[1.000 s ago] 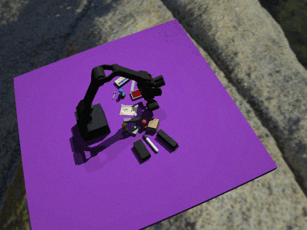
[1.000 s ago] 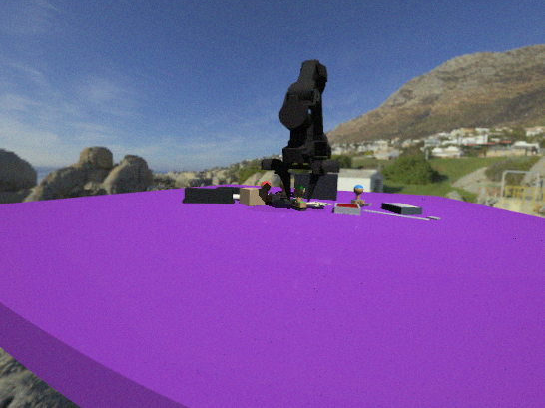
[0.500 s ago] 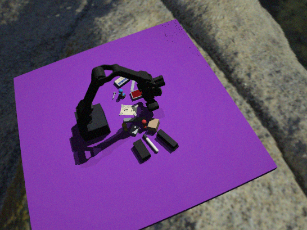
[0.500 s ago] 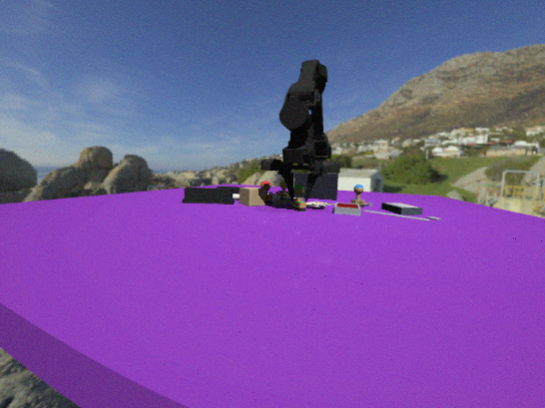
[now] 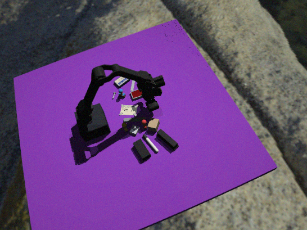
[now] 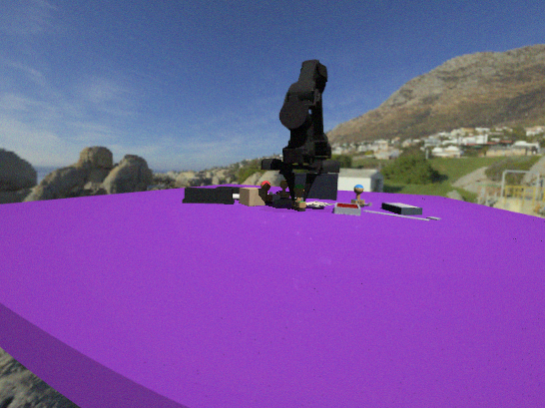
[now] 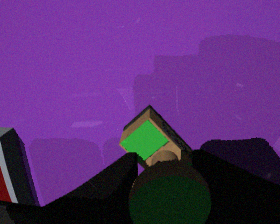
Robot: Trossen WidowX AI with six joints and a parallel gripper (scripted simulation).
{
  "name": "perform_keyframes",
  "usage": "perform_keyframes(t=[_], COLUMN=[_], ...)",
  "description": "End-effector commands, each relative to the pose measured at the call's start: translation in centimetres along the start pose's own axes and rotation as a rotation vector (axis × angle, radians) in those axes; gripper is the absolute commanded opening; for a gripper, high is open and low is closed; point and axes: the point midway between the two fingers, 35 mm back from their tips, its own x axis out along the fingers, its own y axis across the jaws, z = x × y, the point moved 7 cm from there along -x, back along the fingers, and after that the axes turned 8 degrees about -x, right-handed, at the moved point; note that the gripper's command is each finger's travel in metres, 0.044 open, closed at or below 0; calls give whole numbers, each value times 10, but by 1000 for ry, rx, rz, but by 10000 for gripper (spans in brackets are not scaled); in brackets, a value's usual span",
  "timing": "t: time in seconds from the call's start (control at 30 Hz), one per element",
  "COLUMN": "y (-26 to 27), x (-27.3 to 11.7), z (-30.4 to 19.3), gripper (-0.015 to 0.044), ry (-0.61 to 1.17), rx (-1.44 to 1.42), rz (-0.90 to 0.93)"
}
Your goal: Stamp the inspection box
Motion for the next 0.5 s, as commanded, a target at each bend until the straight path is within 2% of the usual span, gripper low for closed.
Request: perform_keyframes(t=[0.0,0.47], y=[0,0], x=[-2,-9], z=[0,1], gripper=[0,0], ry=[0,0], rx=[0,0], rz=[1,2])
